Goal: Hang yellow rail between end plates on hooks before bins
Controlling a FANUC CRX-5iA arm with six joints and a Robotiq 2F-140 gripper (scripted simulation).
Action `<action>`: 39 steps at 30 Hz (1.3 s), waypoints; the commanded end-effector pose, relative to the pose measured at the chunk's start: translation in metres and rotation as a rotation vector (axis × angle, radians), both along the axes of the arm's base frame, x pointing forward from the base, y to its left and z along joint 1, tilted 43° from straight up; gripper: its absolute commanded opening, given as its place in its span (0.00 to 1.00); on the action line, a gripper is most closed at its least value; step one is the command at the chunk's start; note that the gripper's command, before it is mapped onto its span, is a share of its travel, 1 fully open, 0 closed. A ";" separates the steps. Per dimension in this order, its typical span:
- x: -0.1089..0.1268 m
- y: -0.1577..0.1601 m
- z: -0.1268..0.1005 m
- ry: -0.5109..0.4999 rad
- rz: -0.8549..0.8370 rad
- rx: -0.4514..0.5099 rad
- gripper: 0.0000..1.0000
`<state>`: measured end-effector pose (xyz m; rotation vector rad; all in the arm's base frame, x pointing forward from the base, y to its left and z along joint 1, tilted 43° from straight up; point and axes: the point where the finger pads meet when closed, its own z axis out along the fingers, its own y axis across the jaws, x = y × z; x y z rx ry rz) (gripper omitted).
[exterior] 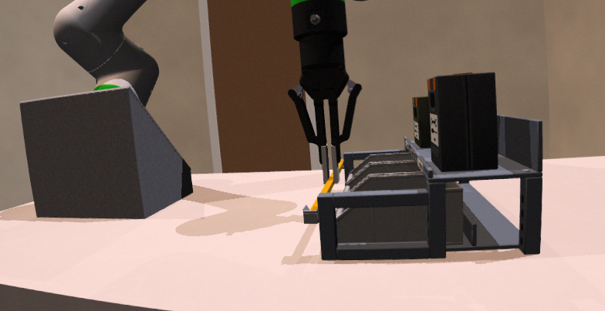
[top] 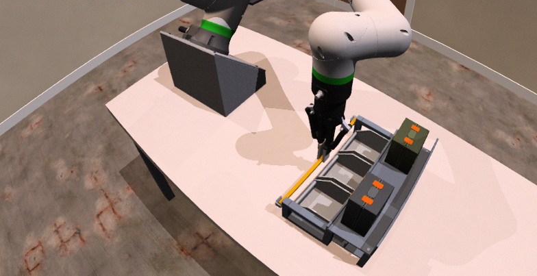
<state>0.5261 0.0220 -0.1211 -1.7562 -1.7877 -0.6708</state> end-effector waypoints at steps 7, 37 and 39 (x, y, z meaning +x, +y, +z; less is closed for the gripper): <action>0.000 0.001 -0.001 0.000 0.000 0.000 0.00; 0.000 0.001 -0.001 -0.001 0.000 -0.001 0.30; 0.000 0.001 -0.001 -0.001 0.000 -0.001 0.30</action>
